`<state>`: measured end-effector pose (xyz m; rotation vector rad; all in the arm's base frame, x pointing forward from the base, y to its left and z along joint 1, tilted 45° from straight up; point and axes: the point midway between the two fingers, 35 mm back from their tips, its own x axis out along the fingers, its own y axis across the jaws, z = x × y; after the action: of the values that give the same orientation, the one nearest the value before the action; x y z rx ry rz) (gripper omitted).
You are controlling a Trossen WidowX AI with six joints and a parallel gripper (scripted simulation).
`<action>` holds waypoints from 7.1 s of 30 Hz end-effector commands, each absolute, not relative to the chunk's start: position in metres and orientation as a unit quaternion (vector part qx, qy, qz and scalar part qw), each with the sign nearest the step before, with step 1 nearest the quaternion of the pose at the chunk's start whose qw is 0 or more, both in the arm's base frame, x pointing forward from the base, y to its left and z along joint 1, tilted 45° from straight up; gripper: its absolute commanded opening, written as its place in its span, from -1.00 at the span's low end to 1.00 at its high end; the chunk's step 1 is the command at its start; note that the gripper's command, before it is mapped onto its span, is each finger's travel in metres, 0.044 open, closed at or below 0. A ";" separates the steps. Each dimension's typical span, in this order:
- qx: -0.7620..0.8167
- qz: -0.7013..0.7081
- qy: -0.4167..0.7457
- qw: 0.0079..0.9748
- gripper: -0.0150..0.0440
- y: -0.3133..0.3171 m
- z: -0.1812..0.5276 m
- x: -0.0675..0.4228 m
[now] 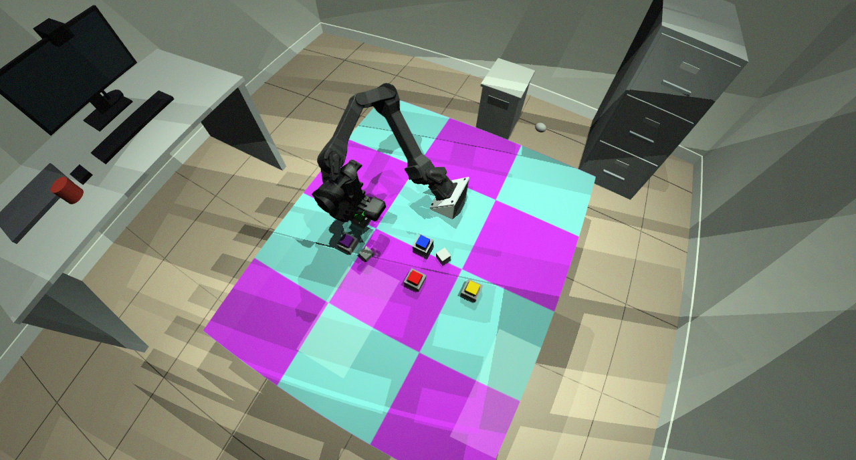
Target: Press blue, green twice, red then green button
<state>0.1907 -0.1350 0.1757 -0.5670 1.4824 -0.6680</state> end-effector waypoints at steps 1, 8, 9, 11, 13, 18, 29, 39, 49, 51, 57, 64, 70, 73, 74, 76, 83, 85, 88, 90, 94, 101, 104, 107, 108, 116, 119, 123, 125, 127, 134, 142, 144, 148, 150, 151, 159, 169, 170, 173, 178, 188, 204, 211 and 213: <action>-0.250 -0.293 0.656 0.649 -0.42 -0.140 0.169 0.189; -0.251 -0.293 0.656 0.649 -0.42 -0.145 0.164 0.188; -0.251 -0.293 0.656 0.649 -0.42 -0.145 0.164 0.188; -0.251 -0.293 0.656 0.649 -0.42 -0.145 0.164 0.188; -0.251 -0.293 0.656 0.649 -0.42 -0.145 0.164 0.188; -0.251 -0.293 0.656 0.649 -0.42 -0.145 0.164 0.188; -0.250 -0.293 0.655 0.650 -0.42 -0.133 0.176 0.190; -0.263 -0.267 0.636 0.675 -0.42 -0.090 0.219 0.190; -0.262 -0.254 0.630 0.686 -0.42 -0.070 0.224 0.201; -0.256 -0.253 0.633 0.686 -0.42 -0.058 0.214 0.218; -0.236 -0.255 0.645 0.681 -0.42 -0.008 0.167 0.269; -0.239 -0.272 0.656 0.662 -0.42 0.058 0.101 0.301; -0.246 -0.289 0.657 0.652 -0.42 0.093 0.057 0.305; -0.246 -0.289 0.657 0.652 -0.42 0.094 0.056 0.305; -0.246 -0.289 0.657 0.652 -0.42 0.094 0.056 0.305; -0.246 -0.289 0.657 0.652 -0.42 0.088 0.050 0.306; -0.246 -0.290 0.656 0.652 -0.42 0.050 0.012 0.304; -0.246 -0.290 0.656 0.652 -0.42 0.050 0.012 0.304; -0.246 -0.290 0.656 0.652 -0.42 0.049 0.010 0.304; -0.246 -0.290 0.656 0.652 -0.42 0.046 0.008 0.304; -0.246 -0.290 0.656 0.652 -0.42 0.042 0.003 0.304; -0.246 -0.290 0.656 0.652 -0.42 0.033 -0.005 0.303; -0.246 -0.290 0.656 0.652 -0.42 0.030 -0.008 0.303; -0.247 -0.290 0.656 0.652 -0.42 0.027 -0.011 0.303; -0.247 -0.290 0.656 0.652 -0.42 0.027 -0.011 0.303; -0.247 -0.290 0.656 0.652 -0.42 0.027 -0.011 0.303; -0.247 -0.290 0.656 0.652 -0.42 0.027 -0.011 0.303; -0.247 -0.290 0.656 0.652 -0.42 0.027 -0.011 0.303; -0.247 -0.290 0.656 0.652 -0.42 0.027 -0.011 0.303; -0.247 -0.290 0.656 0.652 -0.42 0.027 -0.011 0.303; -0.245 -0.289 0.654 0.654 -0.42 0.036 -0.003 0.304; -0.246 -0.289 0.656 0.652 -0.42 0.056 0.018 0.305; -0.246 -0.289 0.656 0.652 -0.42 0.072 0.033 0.306; -0.246 -0.289 0.657 0.652 -0.42 0.094 0.056 0.305; -0.246 -0.289 0.657 0.652 -0.42 0.094 0.056 0.305; -0.246 -0.289 0.657 0.652 -0.42 0.094 0.056 0.305; -0.243 -0.269 0.650 0.668 -0.42 0.034 0.130 0.292; -0.254 -0.265 0.628 0.686 -0.42 -0.054 0.213 0.222; -0.256 -0.266 0.625 0.687 -0.42 -0.062 0.219 0.212; -0.262 -0.270 0.620 0.689 -0.42 -0.077 0.230 0.189; -0.262 -0.271 0.619 0.689 -0.42 -0.078 0.230 0.187; -0.250 -0.293 0.656 0.649 -0.42 -0.121 0.188 0.189; -0.250 -0.292 0.656 0.649 -0.42 -0.133 0.176 0.189; -0.250 -0.293 0.656 0.649 -0.42 -0.141 0.168 0.188; -0.251 -0.293 0.656 0.649 -0.42 -0.144 0.166 0.188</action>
<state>0.1902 -0.1398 0.1716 -0.5686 1.4820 -0.6700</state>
